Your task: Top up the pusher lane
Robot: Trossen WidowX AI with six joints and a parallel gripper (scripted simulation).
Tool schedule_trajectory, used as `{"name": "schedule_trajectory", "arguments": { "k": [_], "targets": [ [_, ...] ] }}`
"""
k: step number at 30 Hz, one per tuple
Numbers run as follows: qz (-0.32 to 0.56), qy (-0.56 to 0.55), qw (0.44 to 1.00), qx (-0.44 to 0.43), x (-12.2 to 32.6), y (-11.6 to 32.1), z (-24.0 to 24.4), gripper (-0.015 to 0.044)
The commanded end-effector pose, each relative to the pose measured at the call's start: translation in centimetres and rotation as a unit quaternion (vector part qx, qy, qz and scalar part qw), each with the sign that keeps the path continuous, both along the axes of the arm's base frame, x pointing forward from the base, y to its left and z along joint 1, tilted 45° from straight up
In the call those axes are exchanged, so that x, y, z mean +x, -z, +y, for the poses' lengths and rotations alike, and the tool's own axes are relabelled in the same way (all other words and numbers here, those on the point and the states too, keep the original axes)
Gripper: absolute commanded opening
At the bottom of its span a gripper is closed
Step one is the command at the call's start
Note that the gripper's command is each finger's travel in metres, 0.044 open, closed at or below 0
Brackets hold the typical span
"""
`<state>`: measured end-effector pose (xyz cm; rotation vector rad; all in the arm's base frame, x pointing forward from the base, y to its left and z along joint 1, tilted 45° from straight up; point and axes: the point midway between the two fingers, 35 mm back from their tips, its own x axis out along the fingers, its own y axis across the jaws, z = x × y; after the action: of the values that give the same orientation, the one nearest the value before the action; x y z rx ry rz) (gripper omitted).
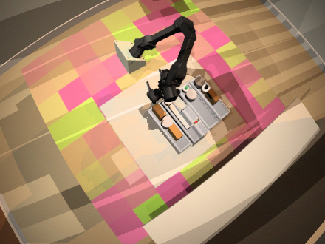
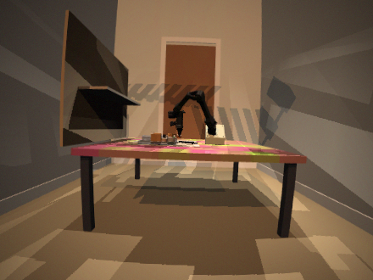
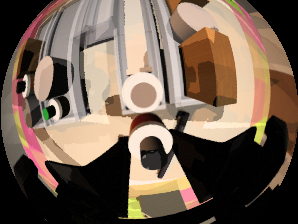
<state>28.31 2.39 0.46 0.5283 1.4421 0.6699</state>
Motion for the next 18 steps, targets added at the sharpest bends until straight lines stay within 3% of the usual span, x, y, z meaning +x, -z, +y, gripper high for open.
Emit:
{"name": "schedule_trajectory", "arguments": {
  "k": [1, 18],
  "targets": [
    [-0.002, 0.003, 1.0, 0.001, 0.48, -0.11, -0.03, 0.0],
    [-0.003, 0.003, 1.0, 0.0, 1.15, -0.14, 0.02, 0.0]
  ]
}}
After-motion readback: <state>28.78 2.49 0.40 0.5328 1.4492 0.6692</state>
